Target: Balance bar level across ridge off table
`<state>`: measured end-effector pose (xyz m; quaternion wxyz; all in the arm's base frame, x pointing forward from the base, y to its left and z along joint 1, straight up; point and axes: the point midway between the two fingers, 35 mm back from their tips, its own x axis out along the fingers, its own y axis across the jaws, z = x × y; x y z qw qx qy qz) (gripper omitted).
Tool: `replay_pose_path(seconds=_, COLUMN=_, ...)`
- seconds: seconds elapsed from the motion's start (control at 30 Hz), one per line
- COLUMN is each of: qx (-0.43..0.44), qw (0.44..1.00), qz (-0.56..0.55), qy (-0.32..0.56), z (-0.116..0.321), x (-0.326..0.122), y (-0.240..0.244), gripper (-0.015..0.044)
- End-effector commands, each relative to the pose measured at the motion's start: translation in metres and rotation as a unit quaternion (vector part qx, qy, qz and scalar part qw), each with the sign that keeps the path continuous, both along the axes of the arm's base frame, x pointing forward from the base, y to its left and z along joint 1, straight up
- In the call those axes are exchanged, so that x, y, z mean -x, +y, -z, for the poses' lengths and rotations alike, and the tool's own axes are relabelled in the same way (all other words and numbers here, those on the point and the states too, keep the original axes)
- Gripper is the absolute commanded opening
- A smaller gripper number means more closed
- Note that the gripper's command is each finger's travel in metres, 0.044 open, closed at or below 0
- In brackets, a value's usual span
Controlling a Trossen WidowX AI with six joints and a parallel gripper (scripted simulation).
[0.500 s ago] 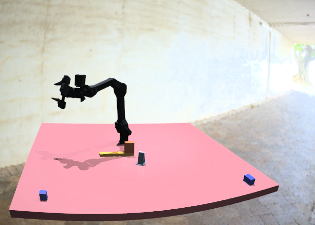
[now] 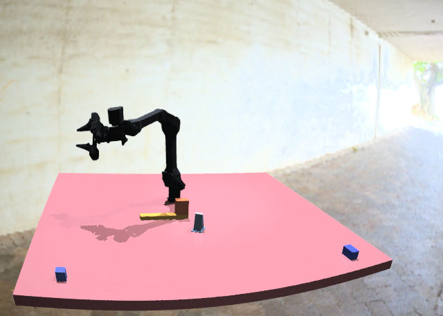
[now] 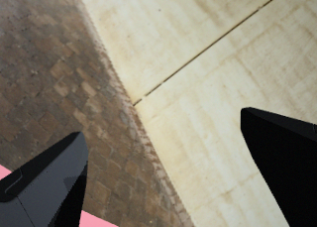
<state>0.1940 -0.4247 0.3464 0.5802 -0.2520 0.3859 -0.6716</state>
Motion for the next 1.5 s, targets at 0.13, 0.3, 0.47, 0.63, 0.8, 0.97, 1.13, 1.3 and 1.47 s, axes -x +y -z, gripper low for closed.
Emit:
replay_pose_path(seconds=0.13, qx=-0.060, qw=0.993, qz=-0.067, qy=-0.075, z=0.029, x=-0.035, y=0.025, gripper=0.0315)
replay_pose_path(seconds=0.3, qx=-0.104, qw=0.983, qz=-0.095, qy=-0.121, z=0.046, x=-0.053, y=0.044, gripper=0.0315)
replay_pose_path(seconds=0.47, qx=-0.154, qw=0.968, qz=-0.114, qy=-0.164, z=0.063, x=-0.068, y=0.066, gripper=0.0315)
replay_pose_path(seconds=0.63, qx=-0.207, qw=0.949, qz=-0.123, qy=-0.206, z=0.081, x=-0.079, y=0.091, gripper=0.0315)
replay_pose_path(seconds=0.8, qx=-0.263, qw=0.926, qz=-0.121, qy=-0.243, z=0.097, x=-0.087, y=0.117, gripper=0.0315)
replay_pose_path(seconds=0.97, qx=-0.320, qw=0.900, qz=-0.107, qy=-0.276, z=0.113, x=-0.092, y=0.146, gripper=0.0315)
replay_pose_path(seconds=1.13, qx=-0.375, qw=0.872, qz=-0.082, qy=-0.305, z=0.127, x=-0.092, y=0.176, gripper=0.0315)
replay_pose_path(seconds=1.3, qx=-0.426, qw=0.842, qz=-0.046, qy=-0.327, z=0.140, x=-0.089, y=0.207, gripper=0.0315)
replay_pose_path(seconds=1.47, qx=-0.473, qw=0.811, qz=0.000, qy=-0.343, z=0.150, x=-0.082, y=0.238, gripper=0.0315)
